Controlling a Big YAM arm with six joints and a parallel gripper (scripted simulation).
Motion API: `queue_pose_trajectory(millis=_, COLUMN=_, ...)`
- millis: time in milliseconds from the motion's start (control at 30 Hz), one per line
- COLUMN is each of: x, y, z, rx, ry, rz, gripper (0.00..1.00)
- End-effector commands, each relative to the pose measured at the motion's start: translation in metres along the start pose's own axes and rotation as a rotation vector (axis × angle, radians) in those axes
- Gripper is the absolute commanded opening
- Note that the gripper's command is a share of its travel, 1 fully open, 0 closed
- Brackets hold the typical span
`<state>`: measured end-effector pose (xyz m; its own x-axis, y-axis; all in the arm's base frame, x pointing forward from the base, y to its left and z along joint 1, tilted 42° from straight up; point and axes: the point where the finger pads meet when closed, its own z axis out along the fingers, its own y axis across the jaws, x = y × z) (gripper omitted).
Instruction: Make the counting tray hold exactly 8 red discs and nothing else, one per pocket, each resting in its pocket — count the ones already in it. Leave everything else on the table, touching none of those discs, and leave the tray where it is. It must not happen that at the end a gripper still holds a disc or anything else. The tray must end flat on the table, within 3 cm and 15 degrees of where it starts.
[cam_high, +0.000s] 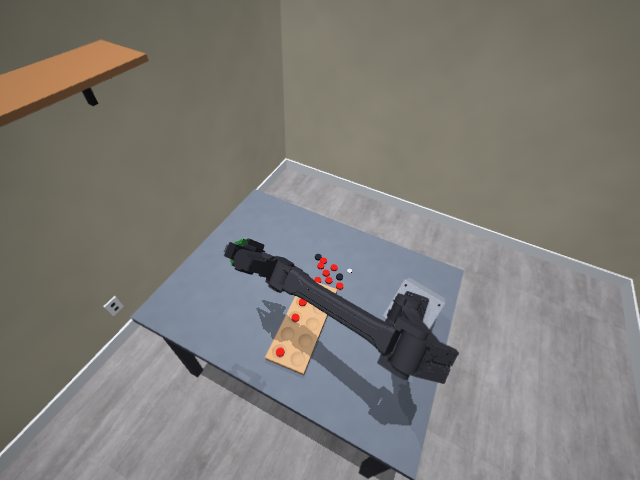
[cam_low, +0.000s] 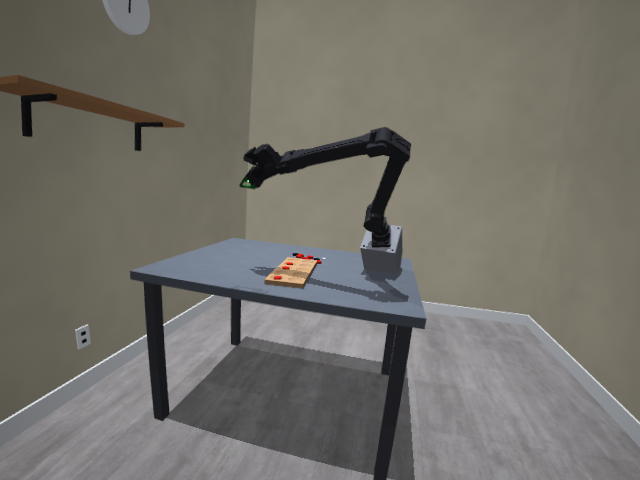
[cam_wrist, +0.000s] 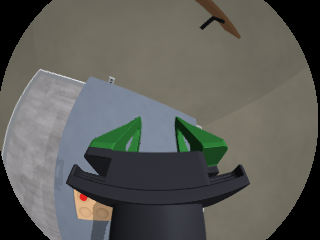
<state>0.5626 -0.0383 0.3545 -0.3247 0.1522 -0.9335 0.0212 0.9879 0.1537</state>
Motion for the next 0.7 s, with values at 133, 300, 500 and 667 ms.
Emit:
queue_pose_trajectory(millis=133, x=-0.019, y=0.009, z=-0.003, rx=-0.017, ry=-0.025, rz=0.029, gripper=0.46)
queue_pose_trajectory(millis=300, x=-0.014, y=0.003, z=0.003, rx=-0.009, ry=-0.013, rz=0.028, gripper=0.46)
queue_pose_trajectory(millis=500, x=0.04, y=-0.033, z=0.026, rx=0.025, ry=0.126, rz=0.119, gripper=0.46)
queue_pose_trajectory(millis=667, x=0.091, y=-0.053, z=0.04, rx=0.036, ry=0.248, rz=0.202, gripper=0.46)
